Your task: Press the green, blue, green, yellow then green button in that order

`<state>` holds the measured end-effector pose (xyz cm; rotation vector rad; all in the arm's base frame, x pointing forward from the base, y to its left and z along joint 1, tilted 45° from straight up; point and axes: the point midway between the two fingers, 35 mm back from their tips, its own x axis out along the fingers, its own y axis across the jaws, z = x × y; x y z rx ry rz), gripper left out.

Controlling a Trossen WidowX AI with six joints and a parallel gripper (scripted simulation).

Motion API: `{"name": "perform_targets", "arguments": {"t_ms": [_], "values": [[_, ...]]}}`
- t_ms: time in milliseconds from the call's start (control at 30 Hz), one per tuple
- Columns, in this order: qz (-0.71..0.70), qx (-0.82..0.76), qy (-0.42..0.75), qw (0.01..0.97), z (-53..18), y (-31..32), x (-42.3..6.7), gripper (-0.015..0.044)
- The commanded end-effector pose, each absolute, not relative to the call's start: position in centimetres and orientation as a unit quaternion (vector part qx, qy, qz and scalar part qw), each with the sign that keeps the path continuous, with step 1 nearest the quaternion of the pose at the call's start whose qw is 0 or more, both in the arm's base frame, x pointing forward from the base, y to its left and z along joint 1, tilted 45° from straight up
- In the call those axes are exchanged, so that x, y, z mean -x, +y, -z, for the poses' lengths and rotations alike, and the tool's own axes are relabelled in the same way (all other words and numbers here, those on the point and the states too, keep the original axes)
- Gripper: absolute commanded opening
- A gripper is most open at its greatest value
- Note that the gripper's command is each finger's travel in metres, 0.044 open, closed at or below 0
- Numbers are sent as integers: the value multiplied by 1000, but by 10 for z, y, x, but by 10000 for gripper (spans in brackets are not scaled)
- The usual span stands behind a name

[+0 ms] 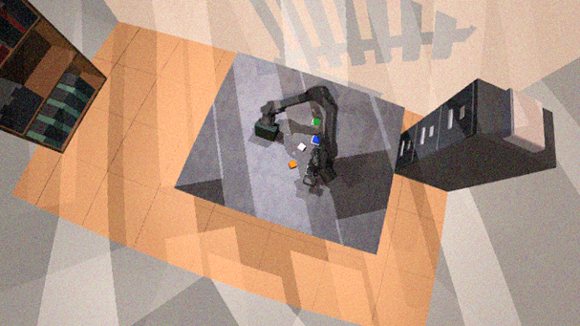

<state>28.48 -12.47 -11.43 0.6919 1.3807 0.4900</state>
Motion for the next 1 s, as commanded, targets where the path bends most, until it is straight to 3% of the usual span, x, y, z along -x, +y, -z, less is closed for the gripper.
{"name": "perform_targets", "arguments": {"t_ms": [0,300,967], "values": [[-219,-312,619,686,115,-122,-284,20],[-219,-312,619,686,115,-122,-284,20],[-218,-311,620,686,48,-188,-270,20]]}}
